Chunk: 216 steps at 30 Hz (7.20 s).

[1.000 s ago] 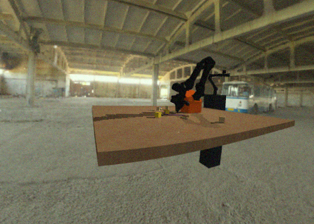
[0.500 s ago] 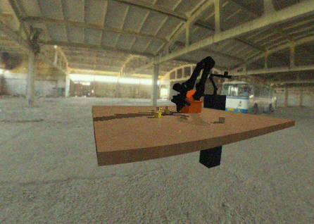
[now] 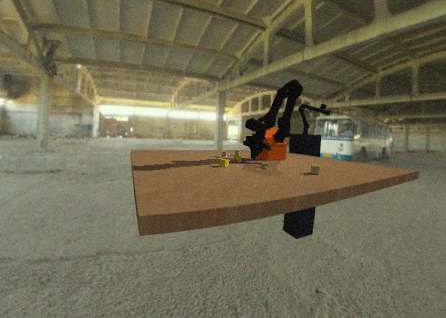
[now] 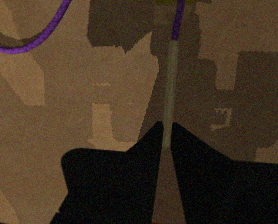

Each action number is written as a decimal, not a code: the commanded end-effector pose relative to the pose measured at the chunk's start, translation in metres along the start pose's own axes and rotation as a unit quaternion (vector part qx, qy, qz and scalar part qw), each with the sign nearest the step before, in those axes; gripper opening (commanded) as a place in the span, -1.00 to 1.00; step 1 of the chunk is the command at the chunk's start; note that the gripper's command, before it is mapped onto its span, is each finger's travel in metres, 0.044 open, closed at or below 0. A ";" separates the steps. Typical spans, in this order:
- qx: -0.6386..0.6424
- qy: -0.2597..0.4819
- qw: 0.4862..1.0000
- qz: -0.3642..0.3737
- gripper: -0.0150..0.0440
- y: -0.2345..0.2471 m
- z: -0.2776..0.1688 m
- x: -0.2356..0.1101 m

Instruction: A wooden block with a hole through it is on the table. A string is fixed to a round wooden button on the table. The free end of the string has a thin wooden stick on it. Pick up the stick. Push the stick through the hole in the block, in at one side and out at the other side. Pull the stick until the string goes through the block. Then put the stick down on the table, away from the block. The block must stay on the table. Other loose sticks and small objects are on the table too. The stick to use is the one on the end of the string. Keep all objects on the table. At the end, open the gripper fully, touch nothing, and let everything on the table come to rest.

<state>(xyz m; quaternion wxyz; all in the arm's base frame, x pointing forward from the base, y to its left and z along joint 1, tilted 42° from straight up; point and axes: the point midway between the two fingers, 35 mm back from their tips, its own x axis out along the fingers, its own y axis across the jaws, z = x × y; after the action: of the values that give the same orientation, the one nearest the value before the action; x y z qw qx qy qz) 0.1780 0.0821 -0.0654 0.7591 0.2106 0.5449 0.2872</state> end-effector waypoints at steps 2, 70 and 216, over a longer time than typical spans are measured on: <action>0.006 0.001 1.000 0.012 -0.49 0.001 -0.002 0.006; 0.009 0.001 1.000 0.017 -0.49 0.000 -0.003 0.009; 0.022 -0.003 0.999 0.027 1.00 -0.002 0.029 -0.091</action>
<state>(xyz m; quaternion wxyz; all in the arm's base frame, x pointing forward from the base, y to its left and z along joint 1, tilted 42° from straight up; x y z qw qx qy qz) 0.1838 0.0194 0.0065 0.7480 0.2426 0.5430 0.2948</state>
